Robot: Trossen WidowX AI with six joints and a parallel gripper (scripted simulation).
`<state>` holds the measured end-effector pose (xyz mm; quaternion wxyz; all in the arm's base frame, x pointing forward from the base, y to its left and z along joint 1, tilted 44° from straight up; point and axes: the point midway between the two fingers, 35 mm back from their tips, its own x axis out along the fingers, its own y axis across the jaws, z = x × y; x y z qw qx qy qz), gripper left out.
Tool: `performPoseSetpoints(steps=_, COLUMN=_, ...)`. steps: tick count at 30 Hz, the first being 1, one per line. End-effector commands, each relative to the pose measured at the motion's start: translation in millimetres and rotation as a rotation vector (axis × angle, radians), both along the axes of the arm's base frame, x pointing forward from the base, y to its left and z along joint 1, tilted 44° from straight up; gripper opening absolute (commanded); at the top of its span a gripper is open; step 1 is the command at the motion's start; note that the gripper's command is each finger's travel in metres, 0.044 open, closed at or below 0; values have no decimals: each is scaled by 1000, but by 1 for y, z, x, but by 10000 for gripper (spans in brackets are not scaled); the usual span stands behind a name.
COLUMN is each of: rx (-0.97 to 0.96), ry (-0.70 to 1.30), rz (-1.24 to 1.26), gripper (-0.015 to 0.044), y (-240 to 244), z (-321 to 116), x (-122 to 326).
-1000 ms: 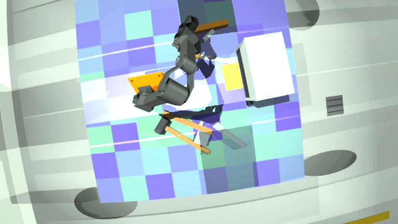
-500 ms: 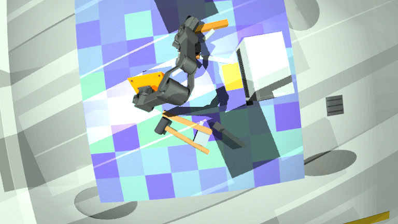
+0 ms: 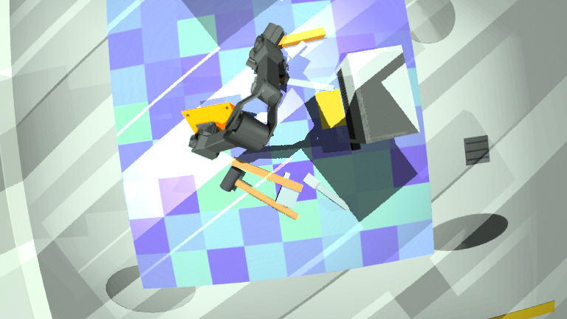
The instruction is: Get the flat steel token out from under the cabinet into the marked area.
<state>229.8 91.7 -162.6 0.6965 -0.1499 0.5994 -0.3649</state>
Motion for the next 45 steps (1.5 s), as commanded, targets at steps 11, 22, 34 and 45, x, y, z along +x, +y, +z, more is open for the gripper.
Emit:
performPoseSetpoints(steps=11, rx=1, ry=-2, rz=2, gripper=0, y=-5, z=6, x=26)
performPoseSetpoints(steps=22, rx=0, ry=-2, rz=3, gripper=0, y=-10, z=10, x=46)
performPoseSetpoints(steps=34, rx=-1, ry=-3, rz=3, gripper=0, y=-14, z=15, x=65)
performPoseSetpoints(steps=45, rx=-1, ry=-4, rz=3, gripper=0, y=-17, z=18, x=82)
